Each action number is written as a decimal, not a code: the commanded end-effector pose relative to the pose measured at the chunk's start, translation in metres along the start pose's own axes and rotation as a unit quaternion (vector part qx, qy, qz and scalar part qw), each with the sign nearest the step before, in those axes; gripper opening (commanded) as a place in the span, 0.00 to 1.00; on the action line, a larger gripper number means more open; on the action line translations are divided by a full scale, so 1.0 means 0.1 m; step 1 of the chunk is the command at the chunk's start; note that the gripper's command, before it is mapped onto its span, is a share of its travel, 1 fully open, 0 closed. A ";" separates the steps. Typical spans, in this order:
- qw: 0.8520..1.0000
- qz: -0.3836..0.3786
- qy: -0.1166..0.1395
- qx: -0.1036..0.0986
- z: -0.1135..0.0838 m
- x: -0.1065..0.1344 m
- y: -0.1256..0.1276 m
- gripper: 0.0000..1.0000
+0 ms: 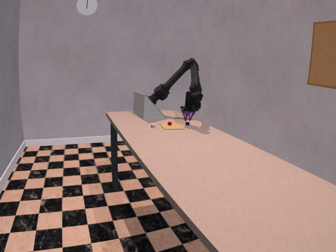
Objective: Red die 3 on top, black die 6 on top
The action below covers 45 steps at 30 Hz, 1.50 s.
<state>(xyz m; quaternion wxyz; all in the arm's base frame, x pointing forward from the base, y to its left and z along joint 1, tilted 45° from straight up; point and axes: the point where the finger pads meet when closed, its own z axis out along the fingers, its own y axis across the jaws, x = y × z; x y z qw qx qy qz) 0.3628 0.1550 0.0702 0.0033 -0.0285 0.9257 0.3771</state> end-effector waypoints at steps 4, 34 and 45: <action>1.000 -0.008 -0.021 0.001 -0.08 -0.20 -0.01 0.35; 1.000 0.000 0.000 0.002 0.19 -0.02 -0.01 0.35; 1.000 0.002 -0.004 0.001 0.28 -0.05 -0.03 0.35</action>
